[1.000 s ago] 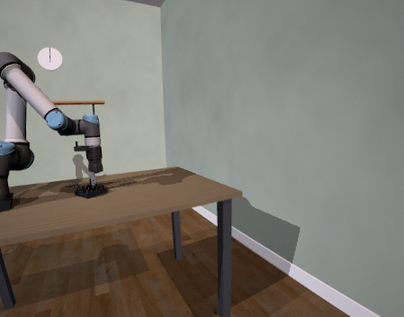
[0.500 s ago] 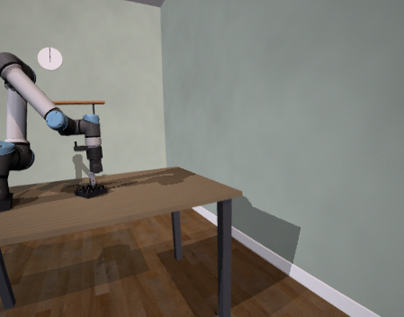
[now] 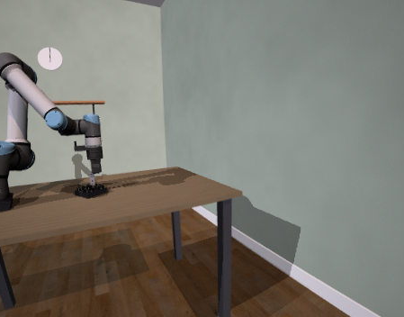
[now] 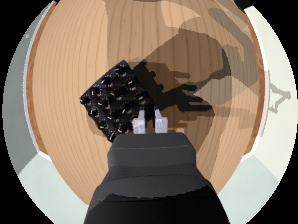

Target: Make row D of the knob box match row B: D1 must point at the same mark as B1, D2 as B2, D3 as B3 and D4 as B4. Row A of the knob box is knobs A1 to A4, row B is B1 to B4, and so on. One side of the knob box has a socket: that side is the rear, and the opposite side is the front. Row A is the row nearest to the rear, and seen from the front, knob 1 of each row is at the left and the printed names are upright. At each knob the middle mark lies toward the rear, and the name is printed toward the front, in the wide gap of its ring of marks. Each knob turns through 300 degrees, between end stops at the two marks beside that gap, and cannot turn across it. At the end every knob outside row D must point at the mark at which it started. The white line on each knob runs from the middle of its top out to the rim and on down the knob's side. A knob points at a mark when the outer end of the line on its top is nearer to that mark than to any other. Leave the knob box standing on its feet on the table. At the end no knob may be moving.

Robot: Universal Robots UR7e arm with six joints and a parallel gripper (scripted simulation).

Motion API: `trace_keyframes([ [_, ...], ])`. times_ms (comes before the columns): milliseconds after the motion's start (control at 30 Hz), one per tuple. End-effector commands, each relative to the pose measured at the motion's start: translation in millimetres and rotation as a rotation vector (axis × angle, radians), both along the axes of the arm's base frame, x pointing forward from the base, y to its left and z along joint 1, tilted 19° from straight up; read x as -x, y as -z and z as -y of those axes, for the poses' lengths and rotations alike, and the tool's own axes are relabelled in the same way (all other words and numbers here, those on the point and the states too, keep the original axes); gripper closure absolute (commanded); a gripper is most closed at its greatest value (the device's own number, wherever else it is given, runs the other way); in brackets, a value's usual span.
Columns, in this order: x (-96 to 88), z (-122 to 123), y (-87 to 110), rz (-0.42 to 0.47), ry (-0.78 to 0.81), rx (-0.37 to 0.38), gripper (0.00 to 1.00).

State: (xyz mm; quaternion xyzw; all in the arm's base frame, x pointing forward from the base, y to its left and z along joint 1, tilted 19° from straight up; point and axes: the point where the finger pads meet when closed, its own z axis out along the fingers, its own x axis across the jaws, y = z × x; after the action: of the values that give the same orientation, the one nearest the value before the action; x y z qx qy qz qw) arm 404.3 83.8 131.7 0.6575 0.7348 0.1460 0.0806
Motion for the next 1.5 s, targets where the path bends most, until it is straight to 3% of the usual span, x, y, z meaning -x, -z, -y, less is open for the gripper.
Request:
trace_keyframes([
  [0,-0.3,0.0,-0.4,-0.008,0.084,-0.024,0.7],
  [1000,-0.3,0.0,-0.4,-0.076,0.685,-0.222,0.7],
  [1467,-0.3,0.0,-0.4,-0.096,0.861,-0.28,0.7],
])
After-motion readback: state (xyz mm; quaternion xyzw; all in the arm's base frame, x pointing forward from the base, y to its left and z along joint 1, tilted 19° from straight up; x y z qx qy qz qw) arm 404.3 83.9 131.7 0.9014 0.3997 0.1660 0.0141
